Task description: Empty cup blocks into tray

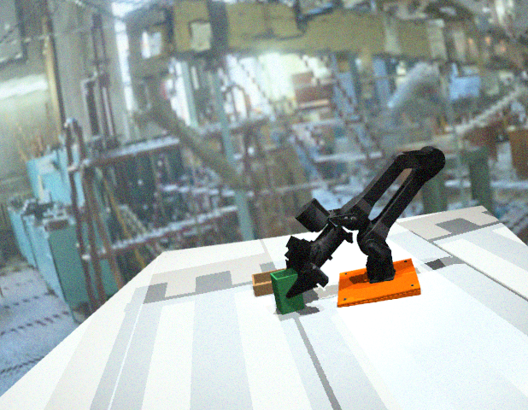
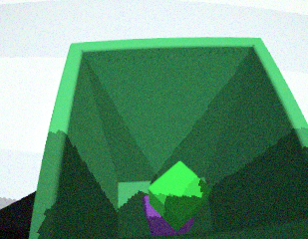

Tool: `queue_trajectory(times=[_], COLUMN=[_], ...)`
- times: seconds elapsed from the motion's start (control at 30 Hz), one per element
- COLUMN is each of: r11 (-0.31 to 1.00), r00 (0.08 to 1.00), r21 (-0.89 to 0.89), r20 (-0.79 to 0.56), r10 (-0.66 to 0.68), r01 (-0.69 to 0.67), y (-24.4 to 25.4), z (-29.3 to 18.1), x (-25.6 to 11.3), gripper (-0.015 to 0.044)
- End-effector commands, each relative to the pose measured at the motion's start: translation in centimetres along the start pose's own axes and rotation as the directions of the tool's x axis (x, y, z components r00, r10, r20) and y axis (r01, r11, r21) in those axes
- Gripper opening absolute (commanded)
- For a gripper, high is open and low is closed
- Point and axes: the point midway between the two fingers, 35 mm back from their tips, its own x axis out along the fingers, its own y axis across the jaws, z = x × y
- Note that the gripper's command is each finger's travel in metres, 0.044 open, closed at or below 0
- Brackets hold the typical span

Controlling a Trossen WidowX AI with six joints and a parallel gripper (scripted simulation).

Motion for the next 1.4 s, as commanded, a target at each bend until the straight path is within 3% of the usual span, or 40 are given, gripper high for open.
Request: queue_trajectory(times=[0.0, 0.33, 0.63, 1.37], r11=[1.0, 1.0, 1.0, 1.0], r00=[1.0, 1.0, 1.0, 1.0], r21=[0.003, 0.003, 0.003, 0.003], r20=[0.0, 0.0, 0.0, 0.0], r10=[-0.003, -0.003, -0.003, -0.003], r01=[0.003, 0.003, 0.003, 0.003], y=[0.0, 0.0, 0.0, 0.0], z=[0.0, 0.0, 1.2, 3.2], x=[0.0, 0.0, -1.1, -2.7], gripper=[0.0308, 0.0242, 0.0006, 0.0])
